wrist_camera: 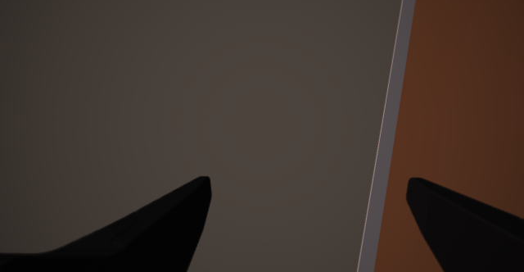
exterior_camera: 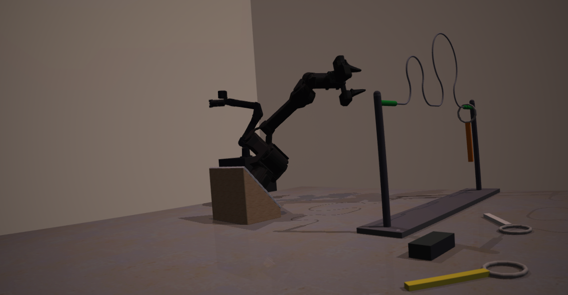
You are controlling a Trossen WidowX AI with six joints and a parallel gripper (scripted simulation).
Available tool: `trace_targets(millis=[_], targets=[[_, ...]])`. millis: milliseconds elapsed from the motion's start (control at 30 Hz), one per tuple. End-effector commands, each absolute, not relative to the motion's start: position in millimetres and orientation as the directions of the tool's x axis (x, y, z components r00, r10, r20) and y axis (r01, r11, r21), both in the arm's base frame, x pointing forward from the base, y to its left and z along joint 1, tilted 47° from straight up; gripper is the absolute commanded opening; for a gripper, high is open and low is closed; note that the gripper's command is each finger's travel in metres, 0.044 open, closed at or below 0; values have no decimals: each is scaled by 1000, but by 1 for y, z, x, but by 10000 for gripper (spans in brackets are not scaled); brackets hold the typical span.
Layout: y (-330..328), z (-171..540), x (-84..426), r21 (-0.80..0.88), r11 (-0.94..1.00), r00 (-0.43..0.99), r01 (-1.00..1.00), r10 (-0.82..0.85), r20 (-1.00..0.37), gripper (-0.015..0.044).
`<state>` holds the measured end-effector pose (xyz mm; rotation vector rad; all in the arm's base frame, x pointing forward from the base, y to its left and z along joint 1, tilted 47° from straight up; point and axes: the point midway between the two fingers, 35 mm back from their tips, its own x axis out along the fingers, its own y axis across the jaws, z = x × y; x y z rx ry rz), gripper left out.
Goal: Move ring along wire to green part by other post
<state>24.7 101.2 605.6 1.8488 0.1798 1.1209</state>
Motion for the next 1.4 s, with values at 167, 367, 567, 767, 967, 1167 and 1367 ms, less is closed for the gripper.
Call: trace_targets(millis=[167,367,567,767,967,1167,1367], targets=[[87,610,52,759,-573,577,-309,522,629,242],[65,624,92,718,-588,601,-373,437,669,160],[51,631,143,699,-571,652,-431,338,678,160],[50,627,197,717,-519,720,-465,249,647,160],[69,608,263,788,-403,814,-464,156,559,160],[110,574,317,886,-229,898,-404,85,431,160],[167,529,350,958,1,958,-287,26,287,160]])
